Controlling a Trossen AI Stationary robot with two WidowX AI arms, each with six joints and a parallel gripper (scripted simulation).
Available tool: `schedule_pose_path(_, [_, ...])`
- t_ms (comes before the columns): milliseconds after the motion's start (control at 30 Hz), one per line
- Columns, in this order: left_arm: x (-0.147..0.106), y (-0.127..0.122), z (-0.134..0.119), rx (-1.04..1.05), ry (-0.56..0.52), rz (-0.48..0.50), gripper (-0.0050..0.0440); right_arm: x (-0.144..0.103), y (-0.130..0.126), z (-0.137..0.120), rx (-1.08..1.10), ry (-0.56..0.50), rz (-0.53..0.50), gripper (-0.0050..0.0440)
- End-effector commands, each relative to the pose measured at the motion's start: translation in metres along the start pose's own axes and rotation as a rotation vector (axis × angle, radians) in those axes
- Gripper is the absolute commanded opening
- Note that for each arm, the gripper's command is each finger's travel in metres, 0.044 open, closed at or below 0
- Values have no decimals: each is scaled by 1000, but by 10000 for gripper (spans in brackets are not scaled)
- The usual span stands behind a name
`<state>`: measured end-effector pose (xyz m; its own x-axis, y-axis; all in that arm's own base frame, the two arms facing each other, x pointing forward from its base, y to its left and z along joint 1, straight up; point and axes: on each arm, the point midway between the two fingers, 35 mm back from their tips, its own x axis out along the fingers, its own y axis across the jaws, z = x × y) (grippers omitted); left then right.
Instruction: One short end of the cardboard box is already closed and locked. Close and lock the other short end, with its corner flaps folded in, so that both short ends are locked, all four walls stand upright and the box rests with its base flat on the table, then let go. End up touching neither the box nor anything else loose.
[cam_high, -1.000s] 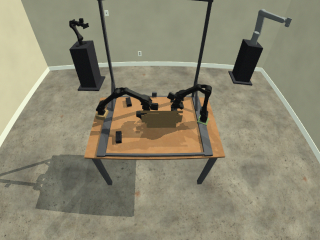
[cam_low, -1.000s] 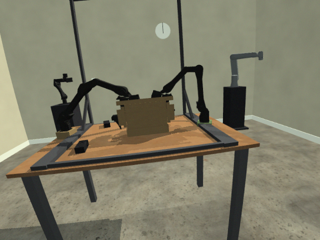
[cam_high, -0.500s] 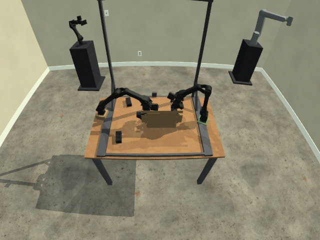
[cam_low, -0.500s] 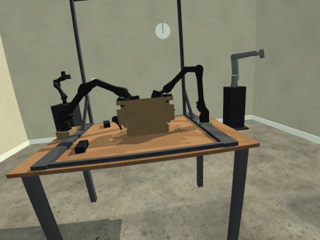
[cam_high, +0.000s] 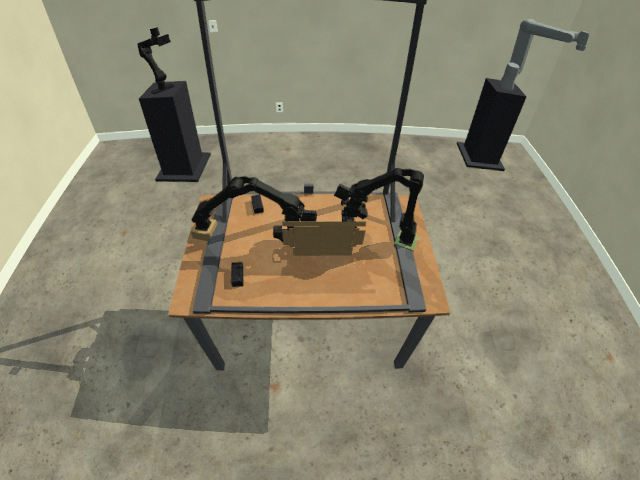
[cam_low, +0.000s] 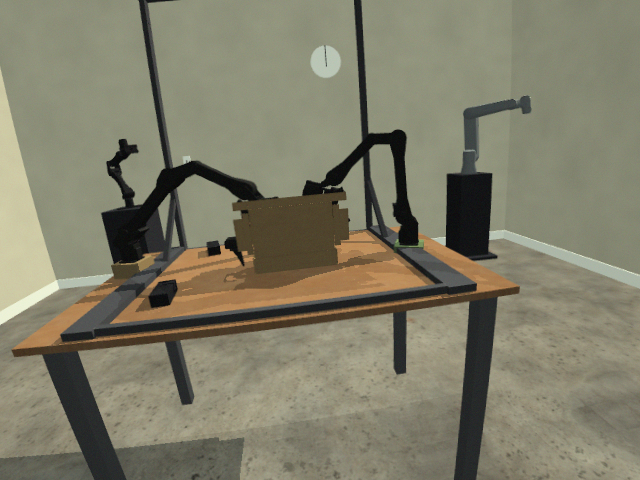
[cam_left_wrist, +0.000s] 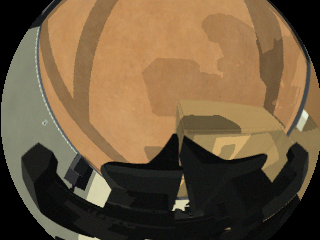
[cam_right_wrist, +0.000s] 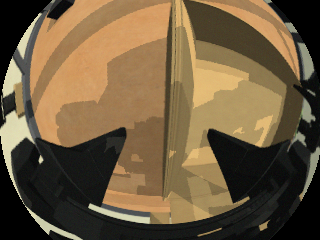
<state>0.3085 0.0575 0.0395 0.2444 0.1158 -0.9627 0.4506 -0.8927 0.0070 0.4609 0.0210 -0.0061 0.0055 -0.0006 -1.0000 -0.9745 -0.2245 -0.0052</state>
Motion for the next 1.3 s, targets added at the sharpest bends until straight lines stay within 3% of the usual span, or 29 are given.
schedule_pose_path(0, [-3,1,-2,-4,7,9,5,-7,-3,-1,-5,7,-23,437])
schedule_pose_path(167, [-3,1,-2,-4,7,9,5,-7,-3,-1,-5,7,-23,413])
schedule_pose_path(567, [-3,1,-2,-4,7,9,5,-7,-3,-1,-5,7,-23,125])
schedule_pose_path(733, [-3,1,-2,-4,7,9,5,-7,-3,-1,-5,7,-23,125])
schedule_pose_path(1267, [-3,2,-2,-4,8,9,5,-7,-3,-1,-6,6,-24,25])
